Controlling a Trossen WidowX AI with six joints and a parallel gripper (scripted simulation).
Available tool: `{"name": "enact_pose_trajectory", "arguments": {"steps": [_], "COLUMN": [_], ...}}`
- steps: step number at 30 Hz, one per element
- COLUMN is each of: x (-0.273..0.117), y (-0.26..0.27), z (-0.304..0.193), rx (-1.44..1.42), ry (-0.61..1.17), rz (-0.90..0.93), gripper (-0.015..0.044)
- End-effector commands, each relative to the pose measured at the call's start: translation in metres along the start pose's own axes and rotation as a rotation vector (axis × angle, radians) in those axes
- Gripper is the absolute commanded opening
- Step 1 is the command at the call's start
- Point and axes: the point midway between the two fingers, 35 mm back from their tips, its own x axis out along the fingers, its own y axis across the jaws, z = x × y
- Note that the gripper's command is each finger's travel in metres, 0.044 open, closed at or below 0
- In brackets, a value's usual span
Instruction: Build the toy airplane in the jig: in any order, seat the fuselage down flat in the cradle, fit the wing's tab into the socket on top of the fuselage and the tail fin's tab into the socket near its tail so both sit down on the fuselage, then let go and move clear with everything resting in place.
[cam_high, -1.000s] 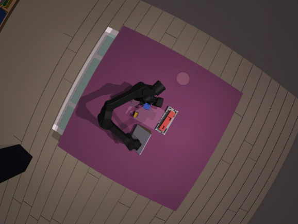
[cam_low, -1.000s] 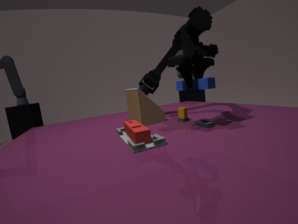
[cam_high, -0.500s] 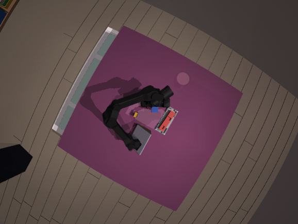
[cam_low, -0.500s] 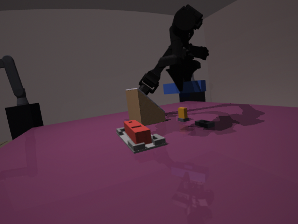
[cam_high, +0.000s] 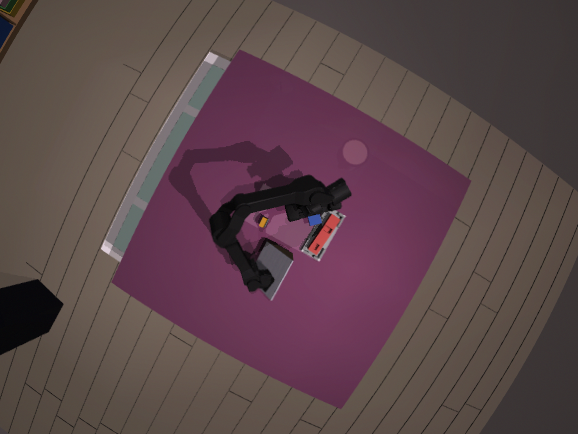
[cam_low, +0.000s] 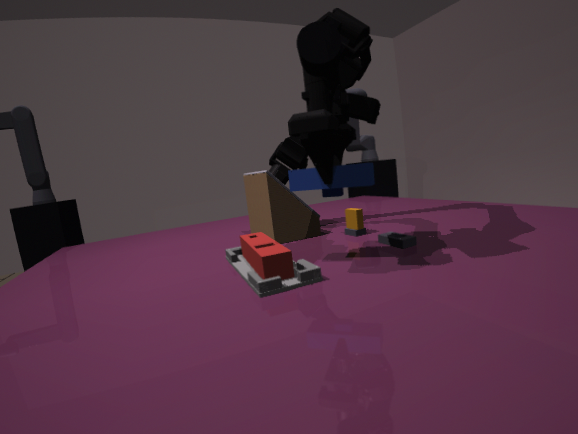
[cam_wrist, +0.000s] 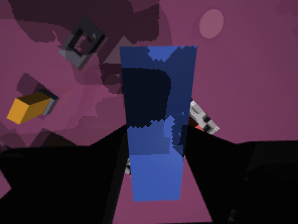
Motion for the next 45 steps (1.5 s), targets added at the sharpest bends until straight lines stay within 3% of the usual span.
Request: {"name": "enact_pose_trajectory", "arguments": {"steps": [1,36,43,45], "x": [0.003,0.031,0.031,0.031], "y": [-0.008,-0.055,-0.055,-0.055], "z": [-0.012,-0.106,-0.106,-0.106], "rx": [-0.075,-0.722,-0.722,-0.722], "ry": [0.006,-0.010,-0.010,-0.010], "rz": [-0.001,0.013,0.013,0.013], "gripper": [0.0000,0.0000,0.0184,0.0195]}}
